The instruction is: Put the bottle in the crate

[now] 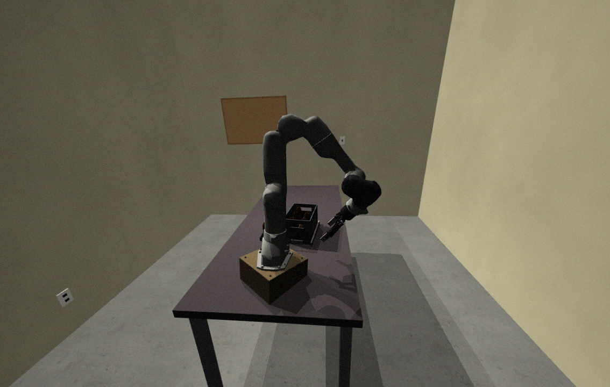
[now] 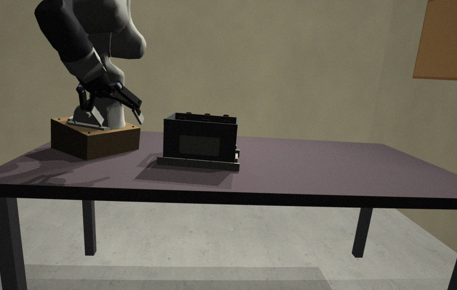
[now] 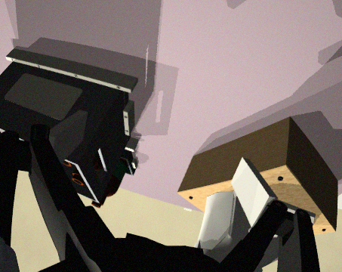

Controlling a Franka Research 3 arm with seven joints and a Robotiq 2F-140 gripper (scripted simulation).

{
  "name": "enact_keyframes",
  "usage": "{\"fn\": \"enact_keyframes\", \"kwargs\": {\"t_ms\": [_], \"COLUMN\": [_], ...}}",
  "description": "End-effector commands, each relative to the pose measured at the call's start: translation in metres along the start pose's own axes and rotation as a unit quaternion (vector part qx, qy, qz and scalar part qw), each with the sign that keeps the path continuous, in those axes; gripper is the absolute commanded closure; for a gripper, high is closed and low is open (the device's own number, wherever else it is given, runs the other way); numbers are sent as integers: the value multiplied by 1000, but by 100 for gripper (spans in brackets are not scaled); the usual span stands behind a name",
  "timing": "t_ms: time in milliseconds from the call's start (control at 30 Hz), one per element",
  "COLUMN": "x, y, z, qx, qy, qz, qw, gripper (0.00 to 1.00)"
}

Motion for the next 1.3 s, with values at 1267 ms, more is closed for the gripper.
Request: {"fn": "enact_keyframes", "kwargs": {"t_ms": [1267], "x": [-16], "y": [-75], "z": [-63], "qx": [0], "qy": [0], "qz": [0], "qw": [1000], "gripper": [0]}}
Point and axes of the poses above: the point where the finger pads meet when closed, its own y axis out along the fingers, its own x axis across the jaws, z = x × y, the point moved 9 cm from there along -y, back along the fingers, and after that the axes turned 3 degrees about -y, right-handed, at the moved point
